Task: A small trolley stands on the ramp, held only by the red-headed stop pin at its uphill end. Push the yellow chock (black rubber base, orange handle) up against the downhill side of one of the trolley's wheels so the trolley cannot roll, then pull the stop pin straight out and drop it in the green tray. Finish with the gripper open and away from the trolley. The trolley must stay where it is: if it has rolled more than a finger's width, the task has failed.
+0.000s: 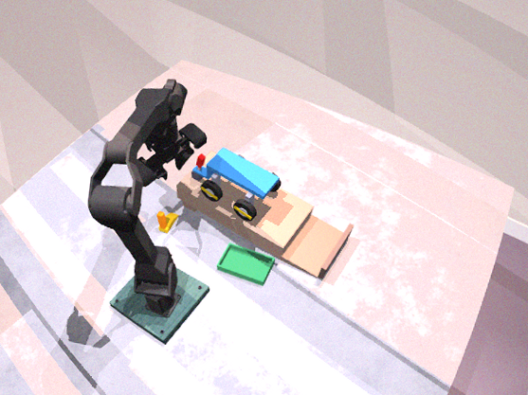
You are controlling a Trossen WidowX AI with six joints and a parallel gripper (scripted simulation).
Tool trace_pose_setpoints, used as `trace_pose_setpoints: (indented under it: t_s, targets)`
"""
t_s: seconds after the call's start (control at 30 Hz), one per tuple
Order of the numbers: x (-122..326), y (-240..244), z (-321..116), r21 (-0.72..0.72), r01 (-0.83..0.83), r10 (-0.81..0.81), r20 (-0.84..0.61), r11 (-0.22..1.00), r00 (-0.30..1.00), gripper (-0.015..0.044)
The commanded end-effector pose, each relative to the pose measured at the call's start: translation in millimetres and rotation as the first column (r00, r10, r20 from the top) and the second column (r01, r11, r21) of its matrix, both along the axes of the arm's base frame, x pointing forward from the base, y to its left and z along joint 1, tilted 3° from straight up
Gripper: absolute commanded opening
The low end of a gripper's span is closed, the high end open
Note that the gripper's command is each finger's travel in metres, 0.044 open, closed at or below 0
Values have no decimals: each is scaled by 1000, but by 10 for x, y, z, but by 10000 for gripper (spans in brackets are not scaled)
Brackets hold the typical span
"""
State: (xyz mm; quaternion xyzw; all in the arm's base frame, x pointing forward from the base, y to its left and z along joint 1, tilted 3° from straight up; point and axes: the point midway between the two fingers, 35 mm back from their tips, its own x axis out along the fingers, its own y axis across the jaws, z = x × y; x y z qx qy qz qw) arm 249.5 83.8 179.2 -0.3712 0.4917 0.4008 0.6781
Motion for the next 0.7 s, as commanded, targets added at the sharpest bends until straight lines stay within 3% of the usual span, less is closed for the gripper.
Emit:
trace_pose_setpoints:
  t_s: [0.0, 0.2, 0.67]
  targets:
    - [-216, 95, -106, -69, -156, 153, -44, 985, 987, 190]
    - [-541, 192, -263, -155, -395, 376, -135, 906, 917, 190]
    - [-534, 212, -555, -157, -402, 383, -138, 902, 913, 190]
